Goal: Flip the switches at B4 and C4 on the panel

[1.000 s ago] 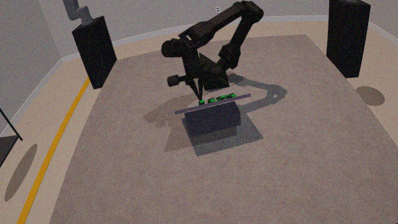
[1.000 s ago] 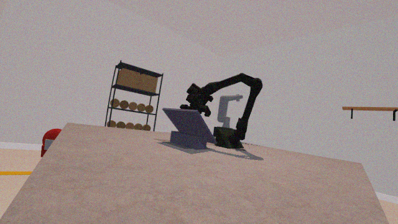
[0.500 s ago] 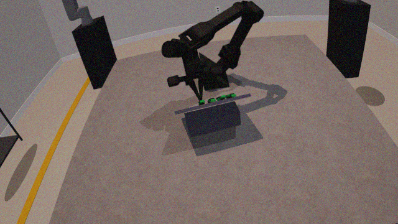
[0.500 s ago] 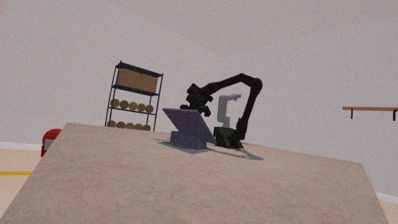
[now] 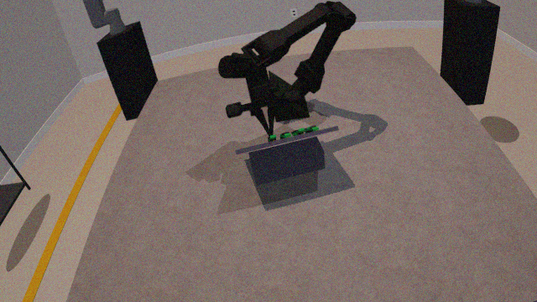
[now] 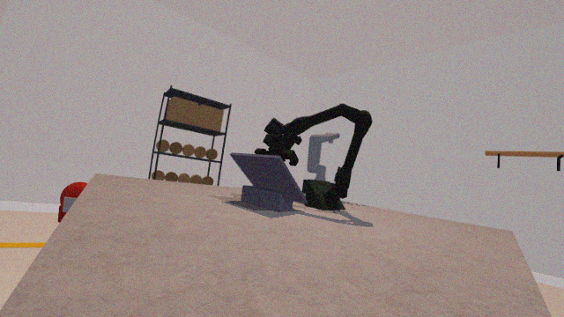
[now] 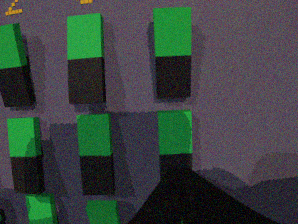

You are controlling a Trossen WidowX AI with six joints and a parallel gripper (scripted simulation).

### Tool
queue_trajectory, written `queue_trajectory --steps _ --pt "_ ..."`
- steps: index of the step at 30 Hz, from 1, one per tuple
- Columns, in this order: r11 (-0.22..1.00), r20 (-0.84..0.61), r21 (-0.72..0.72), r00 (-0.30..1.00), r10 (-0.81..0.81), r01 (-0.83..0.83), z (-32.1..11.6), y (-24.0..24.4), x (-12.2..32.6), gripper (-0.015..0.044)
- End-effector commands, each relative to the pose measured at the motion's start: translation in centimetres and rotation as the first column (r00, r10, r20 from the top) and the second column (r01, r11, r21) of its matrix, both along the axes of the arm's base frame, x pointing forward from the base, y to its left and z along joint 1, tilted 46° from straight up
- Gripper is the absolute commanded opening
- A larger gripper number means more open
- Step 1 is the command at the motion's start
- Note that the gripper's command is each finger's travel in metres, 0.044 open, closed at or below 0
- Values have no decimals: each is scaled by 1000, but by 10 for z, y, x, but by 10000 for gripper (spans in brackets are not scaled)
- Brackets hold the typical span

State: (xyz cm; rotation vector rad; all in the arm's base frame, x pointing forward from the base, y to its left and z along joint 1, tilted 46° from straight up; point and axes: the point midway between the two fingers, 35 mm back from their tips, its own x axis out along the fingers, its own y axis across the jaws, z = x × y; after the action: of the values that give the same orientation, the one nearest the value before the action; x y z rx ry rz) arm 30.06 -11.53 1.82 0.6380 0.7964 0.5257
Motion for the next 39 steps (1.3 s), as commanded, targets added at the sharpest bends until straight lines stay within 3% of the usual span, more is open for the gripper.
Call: queue_trajectory --steps 1,16,22,27,33,39 --pt "1000 4 6 1000 -3 3 1 0 1 0" --pt "1000 4 6 1000 -3 3 0 2 2 0" --pt "1000 -18 -4 1000 12 -12 26 -36 -30 0" --pt "1000 -17 -1 1000 16 -16 31 -41 -35 0" --pt "1000 -19 -1 1000 16 -16 10 -29 -67 0" --pt "1000 -4 1 1000 0 0 -4 -11 -51 0"
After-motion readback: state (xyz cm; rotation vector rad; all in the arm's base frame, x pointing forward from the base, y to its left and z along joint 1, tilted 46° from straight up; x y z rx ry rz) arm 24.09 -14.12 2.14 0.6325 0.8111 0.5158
